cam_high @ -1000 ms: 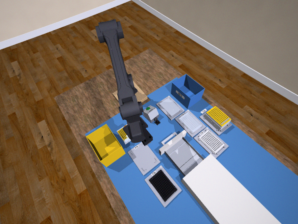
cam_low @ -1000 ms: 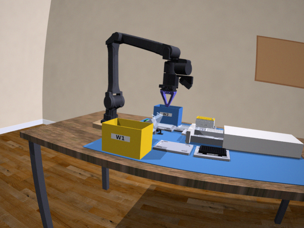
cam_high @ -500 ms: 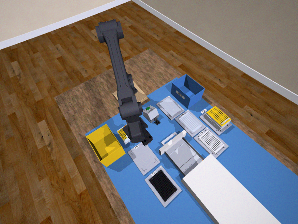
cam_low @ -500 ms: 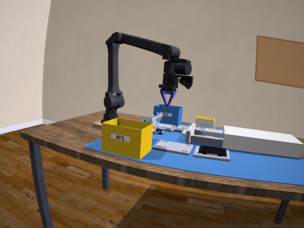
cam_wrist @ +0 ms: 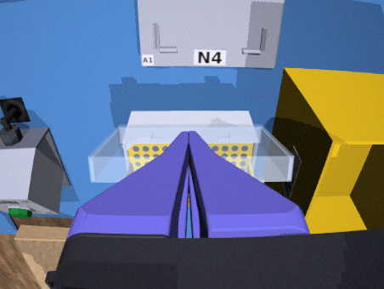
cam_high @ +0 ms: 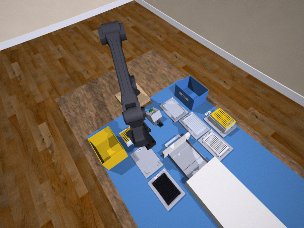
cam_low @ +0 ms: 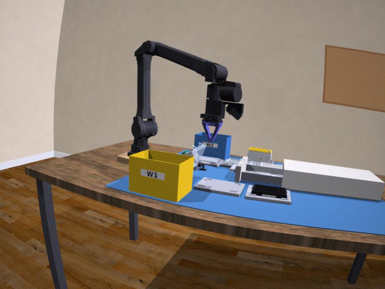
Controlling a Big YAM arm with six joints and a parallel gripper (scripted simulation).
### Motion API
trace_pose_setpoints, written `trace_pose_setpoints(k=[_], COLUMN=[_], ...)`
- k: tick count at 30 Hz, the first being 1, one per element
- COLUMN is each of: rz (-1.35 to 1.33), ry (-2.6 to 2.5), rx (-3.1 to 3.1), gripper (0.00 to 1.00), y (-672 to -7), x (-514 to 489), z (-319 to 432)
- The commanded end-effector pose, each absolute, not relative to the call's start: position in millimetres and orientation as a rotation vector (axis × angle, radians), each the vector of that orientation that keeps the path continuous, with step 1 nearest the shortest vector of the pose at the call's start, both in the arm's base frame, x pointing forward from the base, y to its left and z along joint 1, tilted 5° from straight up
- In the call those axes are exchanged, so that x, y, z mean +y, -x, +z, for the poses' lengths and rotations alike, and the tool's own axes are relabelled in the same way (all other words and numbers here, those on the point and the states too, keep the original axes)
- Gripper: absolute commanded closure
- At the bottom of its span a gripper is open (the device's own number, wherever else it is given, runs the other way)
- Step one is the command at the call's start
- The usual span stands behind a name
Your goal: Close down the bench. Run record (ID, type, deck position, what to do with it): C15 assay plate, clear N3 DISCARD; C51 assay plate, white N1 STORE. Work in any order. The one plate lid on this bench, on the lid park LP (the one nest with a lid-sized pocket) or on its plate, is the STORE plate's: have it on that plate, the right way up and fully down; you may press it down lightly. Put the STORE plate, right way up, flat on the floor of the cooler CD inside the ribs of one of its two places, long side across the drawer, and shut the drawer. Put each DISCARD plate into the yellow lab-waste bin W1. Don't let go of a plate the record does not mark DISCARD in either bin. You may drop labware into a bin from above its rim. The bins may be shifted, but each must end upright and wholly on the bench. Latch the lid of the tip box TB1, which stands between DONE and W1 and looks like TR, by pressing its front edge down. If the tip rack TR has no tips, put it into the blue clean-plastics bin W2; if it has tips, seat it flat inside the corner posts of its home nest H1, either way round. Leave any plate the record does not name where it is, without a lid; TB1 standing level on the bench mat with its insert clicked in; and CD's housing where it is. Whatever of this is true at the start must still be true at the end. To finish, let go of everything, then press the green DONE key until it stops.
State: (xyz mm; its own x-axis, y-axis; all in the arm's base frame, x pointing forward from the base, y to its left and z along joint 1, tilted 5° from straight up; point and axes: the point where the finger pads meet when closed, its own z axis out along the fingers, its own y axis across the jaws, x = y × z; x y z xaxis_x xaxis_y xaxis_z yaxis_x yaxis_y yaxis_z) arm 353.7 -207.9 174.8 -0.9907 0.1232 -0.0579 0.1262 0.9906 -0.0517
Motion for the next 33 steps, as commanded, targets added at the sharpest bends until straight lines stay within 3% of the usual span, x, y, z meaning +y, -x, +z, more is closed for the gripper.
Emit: trace_pose_setpoints(k=[1, 33], rz=[-0.095, -0.118], ry=[-0.195, -0.191], rx=[3.060, 3.030], gripper=[1.00, 1.00], y=[-359.0, -369.3], x=[-215.2, -218.5], z=[175.6, 148.3])
